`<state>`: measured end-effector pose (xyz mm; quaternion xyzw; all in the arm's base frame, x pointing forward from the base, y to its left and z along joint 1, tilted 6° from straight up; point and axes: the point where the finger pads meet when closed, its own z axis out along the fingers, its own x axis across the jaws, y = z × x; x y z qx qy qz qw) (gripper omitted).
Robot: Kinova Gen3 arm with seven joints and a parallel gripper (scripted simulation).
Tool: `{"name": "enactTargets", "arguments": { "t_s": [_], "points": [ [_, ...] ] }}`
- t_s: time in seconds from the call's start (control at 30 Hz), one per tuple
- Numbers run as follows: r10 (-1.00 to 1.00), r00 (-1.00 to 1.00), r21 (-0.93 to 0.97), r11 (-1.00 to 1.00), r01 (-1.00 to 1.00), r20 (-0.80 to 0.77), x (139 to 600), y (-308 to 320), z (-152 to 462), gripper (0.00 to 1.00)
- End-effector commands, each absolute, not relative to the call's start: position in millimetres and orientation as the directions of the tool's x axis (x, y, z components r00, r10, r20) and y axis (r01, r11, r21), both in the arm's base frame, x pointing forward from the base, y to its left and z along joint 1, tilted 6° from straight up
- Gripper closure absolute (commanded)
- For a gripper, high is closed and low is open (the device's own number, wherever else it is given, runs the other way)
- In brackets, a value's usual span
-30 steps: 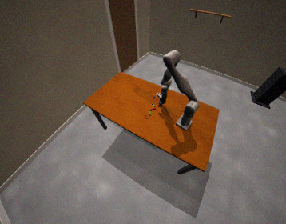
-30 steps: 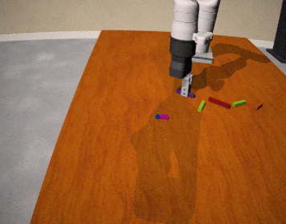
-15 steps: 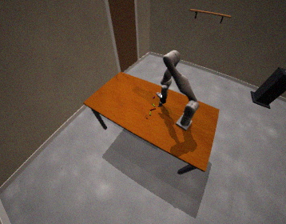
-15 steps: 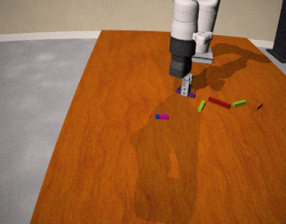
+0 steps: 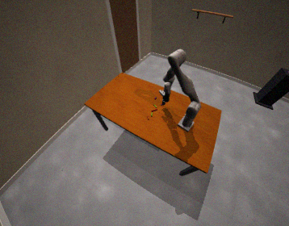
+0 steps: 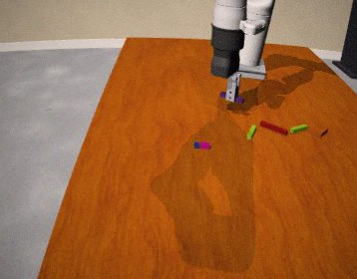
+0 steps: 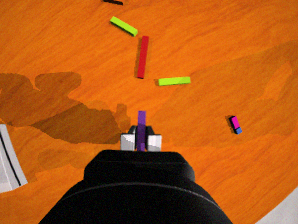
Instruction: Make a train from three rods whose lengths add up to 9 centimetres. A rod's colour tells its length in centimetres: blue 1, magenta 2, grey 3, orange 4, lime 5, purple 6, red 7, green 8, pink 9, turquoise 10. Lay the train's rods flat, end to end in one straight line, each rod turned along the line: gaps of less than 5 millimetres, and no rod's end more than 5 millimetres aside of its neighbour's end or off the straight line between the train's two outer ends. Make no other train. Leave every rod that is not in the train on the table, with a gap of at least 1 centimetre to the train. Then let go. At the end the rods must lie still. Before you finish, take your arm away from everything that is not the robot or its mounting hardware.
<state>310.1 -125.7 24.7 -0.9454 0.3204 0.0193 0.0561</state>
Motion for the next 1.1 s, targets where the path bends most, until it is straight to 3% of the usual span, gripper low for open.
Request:
{"name": "enactTargets", "arguments": {
  "t_s": [0.0,0.23,0.87,1.07],
  "points": [
    [-0.594,0.803,-0.103,-0.797,-0.595,-0.042,321,-127,49,0.76],
    [-0.594,0.803,-0.103,-0.797,-0.595,-0.042,320,-130,76,0.76],
    [-0.579,0.814,-0.104,-0.808,-0.580,-0.039,325,-131,80,0.76],
    [-0.445,0.896,-0.112,-0.889,-0.444,-0.017,365,-143,82,0.76]
  ]
}}
